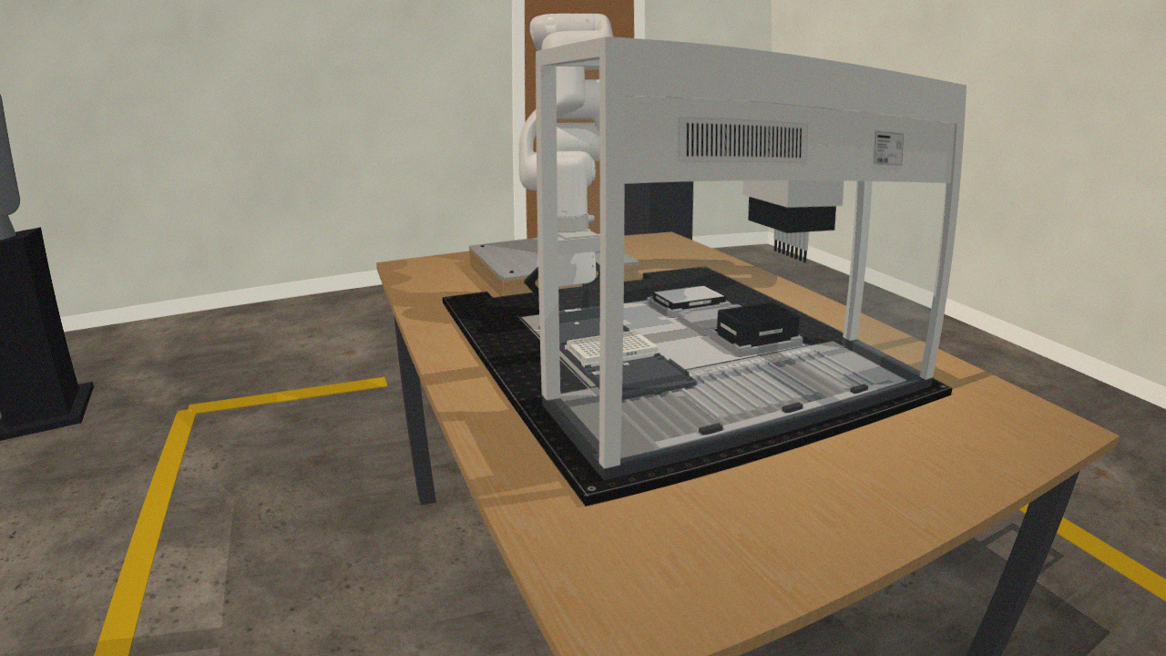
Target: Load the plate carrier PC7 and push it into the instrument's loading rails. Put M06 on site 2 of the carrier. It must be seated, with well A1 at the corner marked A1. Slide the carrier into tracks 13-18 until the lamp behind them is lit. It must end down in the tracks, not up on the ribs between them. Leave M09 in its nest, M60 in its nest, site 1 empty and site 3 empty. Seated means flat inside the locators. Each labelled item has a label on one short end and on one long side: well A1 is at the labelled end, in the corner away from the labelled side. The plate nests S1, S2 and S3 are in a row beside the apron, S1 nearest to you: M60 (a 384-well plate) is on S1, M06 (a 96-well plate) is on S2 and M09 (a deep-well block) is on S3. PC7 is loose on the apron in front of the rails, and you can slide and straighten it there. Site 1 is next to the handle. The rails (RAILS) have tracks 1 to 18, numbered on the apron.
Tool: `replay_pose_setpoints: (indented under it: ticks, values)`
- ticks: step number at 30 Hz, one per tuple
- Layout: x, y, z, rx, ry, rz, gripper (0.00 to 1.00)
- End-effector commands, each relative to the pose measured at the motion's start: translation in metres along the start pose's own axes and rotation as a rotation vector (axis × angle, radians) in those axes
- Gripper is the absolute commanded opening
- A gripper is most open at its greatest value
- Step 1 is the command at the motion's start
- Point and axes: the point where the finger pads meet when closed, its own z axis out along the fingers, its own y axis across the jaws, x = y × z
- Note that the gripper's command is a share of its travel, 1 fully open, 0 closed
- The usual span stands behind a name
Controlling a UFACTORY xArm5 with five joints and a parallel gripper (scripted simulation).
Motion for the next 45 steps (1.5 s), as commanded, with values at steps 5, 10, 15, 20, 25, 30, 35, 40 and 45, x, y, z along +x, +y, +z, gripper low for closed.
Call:
replay_pose_setpoints:
  ticks: [5,10,15,20,25,30,35,40,45]
  values:
    - [0.009,0.0,-0.001,-0.001,0.004,0.0,0.81]
    - [0.014,0.0,-0.001,-0.001,0.004,0.0,0.81]
    - [0.017,0.0,-0.001,-0.001,0.004,0.0,0.81]
    - [0.022,0.0,-0.001,-0.001,0.004,0.0,0.81]
    - [0.027,0.0,-0.001,-0.001,0.004,0.0,0.81]
    - [0.032,0.0,-0.001,-0.001,0.004,0.0,0.81]
    - [0.035,0.0,-0.001,-0.001,0.004,0.0,0.81]
    - [0.04,0.0,-0.001,-0.001,0.004,0.0,0.81]
    - [0.045,0.0,-0.001,-0.001,0.004,0.0,0.81]
